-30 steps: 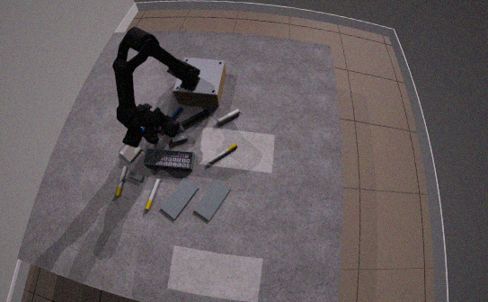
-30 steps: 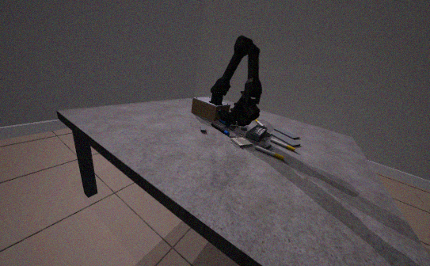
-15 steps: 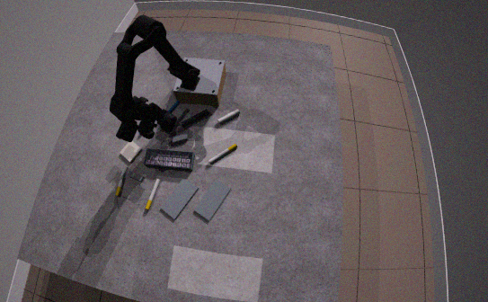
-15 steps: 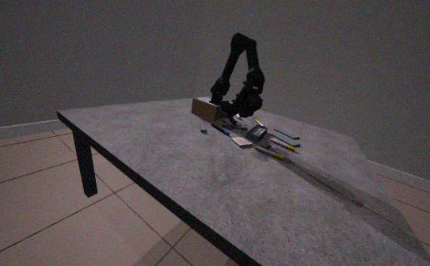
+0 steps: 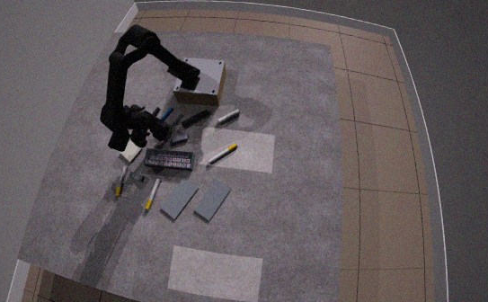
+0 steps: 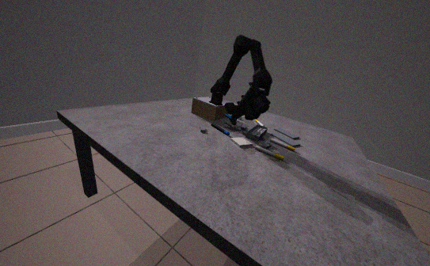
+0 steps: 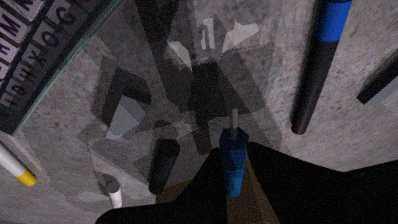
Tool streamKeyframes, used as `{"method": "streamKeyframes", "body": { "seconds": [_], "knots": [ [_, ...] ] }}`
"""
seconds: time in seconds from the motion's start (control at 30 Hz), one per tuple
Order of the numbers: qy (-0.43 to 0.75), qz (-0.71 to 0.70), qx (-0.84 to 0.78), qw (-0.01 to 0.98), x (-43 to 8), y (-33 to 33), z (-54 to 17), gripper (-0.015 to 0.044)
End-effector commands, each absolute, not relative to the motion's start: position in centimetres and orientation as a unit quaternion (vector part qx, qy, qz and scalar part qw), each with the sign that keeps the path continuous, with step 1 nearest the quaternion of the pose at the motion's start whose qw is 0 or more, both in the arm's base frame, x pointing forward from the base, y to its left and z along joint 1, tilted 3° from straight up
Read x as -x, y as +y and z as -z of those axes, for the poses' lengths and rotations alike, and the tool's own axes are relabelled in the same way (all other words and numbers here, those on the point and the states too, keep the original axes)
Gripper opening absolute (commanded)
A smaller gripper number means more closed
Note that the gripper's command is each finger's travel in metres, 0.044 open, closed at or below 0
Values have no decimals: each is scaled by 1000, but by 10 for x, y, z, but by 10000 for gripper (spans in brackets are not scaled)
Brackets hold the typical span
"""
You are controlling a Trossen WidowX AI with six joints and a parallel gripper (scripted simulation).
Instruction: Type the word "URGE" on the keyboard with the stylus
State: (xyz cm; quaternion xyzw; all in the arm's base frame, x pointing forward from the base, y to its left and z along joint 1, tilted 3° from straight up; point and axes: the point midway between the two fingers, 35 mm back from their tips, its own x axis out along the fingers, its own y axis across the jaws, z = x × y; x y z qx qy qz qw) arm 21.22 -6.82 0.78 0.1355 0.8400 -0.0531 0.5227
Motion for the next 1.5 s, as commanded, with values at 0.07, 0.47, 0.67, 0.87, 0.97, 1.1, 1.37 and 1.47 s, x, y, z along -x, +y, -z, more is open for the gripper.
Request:
{"method": "streamKeyframes", "body": {
  "seconds": [0.07,0.47,0.67,0.87,0.97,1.1,1.37,1.47],
  "knots": [
    [840,54,-136,523,-226,-72,-9,0],
    [840,54,-136,523,-228,-72,4,0],
    [840,54,-136,523,-229,-72,14,0],
    [840,54,-136,523,-229,-71,24,0],
    [840,54,-136,523,-229,-71,29,0],
    [840,54,-137,523,-229,-71,36,0],
    [841,53,-133,522,-229,-72,38,53],
    [841,53,-133,522,-229,-72,38,131]
  ]
}}
